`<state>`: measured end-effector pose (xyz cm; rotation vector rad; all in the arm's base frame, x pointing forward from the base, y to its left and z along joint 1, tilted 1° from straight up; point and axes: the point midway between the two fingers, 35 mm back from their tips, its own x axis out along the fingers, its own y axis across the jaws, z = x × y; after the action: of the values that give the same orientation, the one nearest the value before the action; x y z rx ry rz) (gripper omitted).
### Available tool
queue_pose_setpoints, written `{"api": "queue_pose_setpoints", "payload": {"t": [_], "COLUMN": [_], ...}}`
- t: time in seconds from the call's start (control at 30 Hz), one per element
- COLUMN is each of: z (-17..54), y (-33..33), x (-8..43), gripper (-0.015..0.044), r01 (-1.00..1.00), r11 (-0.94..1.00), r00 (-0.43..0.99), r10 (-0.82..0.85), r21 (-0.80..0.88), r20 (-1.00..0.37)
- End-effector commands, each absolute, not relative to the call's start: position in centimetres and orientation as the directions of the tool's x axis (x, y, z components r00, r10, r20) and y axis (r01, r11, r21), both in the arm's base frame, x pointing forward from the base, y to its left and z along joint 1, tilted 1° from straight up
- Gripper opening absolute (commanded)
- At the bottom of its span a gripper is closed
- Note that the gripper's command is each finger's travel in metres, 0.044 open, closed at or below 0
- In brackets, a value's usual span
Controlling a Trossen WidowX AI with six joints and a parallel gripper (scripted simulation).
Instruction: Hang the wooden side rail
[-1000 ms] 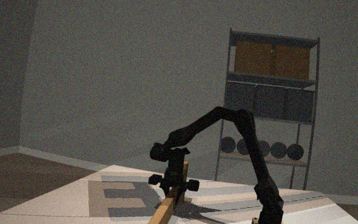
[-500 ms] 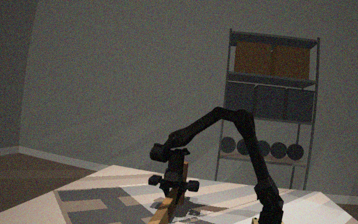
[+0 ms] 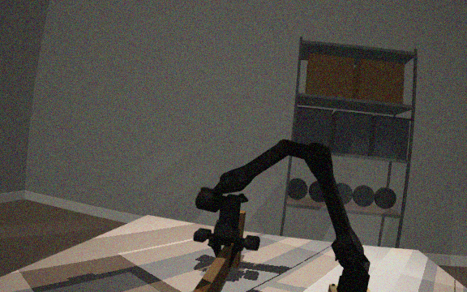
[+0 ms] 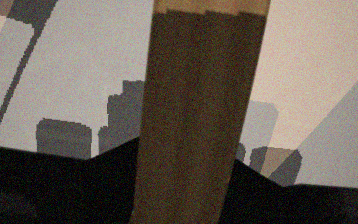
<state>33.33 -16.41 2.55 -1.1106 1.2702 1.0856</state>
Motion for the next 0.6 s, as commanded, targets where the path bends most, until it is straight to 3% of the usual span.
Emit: {"api": "queue_pose_setpoints", "payload": {"t": [0.0, 0.23, 0.57], "z": [2.48, 2.37, 2.48], "y": [-16.48, -16.48, -16.4], "x": [33.42, 33.43, 33.3], "gripper": [0.0, 0.0, 0.0263], "r01": [-0.988, -0.988, -0.989], "r11": [0.152, 0.152, 0.148], "r00": [0.018, 0.018, 0.013], "r10": [-0.012, -0.012, -0.007], "r21": [-0.02, -0.02, -0.014], "r20": [-1.0, -1.0, -1.0]}}
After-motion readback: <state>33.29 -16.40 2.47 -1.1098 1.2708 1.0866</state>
